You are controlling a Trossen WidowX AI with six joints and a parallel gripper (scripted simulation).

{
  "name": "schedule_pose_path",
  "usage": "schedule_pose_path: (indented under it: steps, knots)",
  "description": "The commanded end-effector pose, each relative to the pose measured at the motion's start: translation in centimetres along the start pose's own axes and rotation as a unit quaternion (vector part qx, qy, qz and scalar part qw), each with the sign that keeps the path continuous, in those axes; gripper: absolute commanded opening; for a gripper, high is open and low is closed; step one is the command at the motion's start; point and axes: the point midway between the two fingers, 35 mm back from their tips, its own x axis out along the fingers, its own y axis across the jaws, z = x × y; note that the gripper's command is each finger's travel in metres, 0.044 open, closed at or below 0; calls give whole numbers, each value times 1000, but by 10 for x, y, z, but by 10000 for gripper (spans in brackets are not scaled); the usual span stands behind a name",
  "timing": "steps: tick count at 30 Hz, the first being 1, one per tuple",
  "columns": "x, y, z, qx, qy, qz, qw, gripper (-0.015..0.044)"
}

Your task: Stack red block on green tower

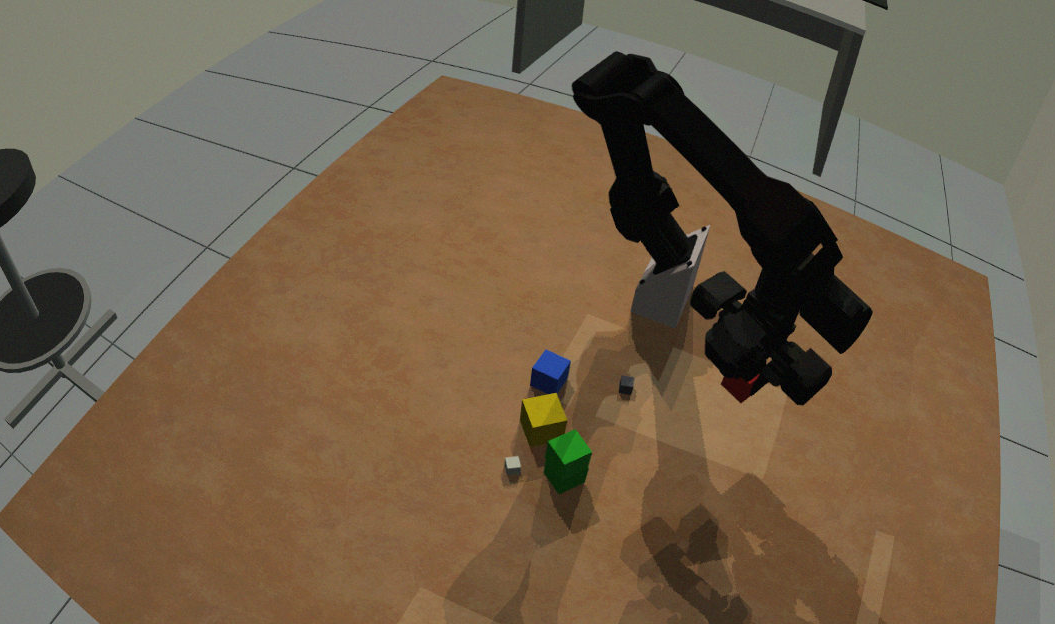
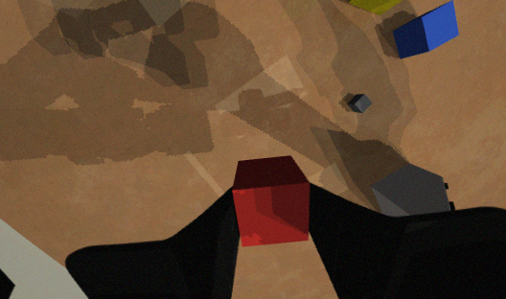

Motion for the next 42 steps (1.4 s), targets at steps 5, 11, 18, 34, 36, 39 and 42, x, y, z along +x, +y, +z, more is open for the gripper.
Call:
schedule_pose_path:
  steps: [5,11,18,34,36,39,42]
  knots:
    - [-3,-3,26,17,13,8,1000,0]
    - [-6,-9,62,21,14,17,1000,0]
    - [-7,-27,113,23,10,21,999,0]
    - [-1,-79,195,3,-3,-2,1000,0]
    - [5,-79,195,3,-3,-2,1000,0]
    - [15,-80,196,3,-3,-3,1000,0]
    - [18,-80,196,3,-3,-3,1000,0]
